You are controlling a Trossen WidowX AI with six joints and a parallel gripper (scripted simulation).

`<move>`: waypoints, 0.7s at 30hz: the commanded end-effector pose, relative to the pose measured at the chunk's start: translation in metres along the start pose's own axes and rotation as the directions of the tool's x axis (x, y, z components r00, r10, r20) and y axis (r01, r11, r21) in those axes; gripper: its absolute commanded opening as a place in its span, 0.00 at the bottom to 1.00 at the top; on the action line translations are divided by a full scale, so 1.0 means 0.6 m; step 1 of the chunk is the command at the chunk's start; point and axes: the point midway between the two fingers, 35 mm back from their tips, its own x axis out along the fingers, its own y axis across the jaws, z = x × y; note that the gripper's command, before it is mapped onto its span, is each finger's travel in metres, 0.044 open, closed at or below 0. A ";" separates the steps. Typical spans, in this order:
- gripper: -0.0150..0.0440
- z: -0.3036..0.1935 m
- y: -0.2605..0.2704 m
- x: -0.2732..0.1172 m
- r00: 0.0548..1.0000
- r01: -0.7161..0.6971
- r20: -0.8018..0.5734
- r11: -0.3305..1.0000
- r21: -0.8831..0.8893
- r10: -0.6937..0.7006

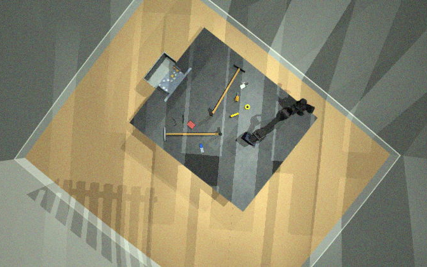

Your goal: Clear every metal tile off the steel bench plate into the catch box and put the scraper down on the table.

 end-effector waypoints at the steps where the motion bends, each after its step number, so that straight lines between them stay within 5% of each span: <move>1: 0.25 -0.010 -0.019 -0.006 1.000 0.027 0.000 1.000 -0.012 -0.027; 21: 0.25 -0.053 -0.109 -0.041 0.986 0.166 -0.008 0.984 -0.061 -0.167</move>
